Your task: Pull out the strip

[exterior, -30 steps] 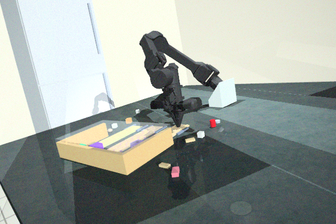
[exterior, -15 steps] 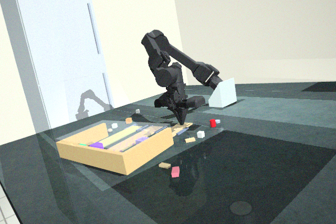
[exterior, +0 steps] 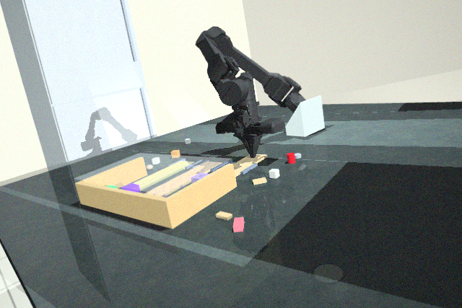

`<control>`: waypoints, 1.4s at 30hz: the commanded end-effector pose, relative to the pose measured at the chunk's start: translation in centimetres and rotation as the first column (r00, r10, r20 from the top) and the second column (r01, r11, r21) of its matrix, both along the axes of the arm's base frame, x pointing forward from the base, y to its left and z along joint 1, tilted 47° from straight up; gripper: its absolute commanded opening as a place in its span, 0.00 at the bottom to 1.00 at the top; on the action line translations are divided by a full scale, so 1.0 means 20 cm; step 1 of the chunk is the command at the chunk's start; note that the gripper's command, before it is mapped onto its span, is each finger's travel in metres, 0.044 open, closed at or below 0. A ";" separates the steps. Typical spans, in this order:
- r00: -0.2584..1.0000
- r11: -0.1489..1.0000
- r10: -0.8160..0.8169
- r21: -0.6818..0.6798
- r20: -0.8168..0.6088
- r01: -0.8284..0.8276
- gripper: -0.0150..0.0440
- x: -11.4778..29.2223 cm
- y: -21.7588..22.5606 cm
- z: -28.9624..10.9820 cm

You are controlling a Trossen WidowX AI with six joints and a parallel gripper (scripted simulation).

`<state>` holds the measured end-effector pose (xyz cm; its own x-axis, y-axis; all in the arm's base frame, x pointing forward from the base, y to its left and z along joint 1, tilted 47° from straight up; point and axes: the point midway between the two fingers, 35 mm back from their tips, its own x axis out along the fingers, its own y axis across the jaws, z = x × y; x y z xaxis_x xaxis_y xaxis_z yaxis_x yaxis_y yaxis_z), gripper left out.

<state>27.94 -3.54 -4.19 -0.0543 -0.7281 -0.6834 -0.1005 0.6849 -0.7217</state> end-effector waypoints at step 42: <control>1.000 1.000 -0.012 0.001 -0.018 0.013 0.25 -0.37 -0.02 0.03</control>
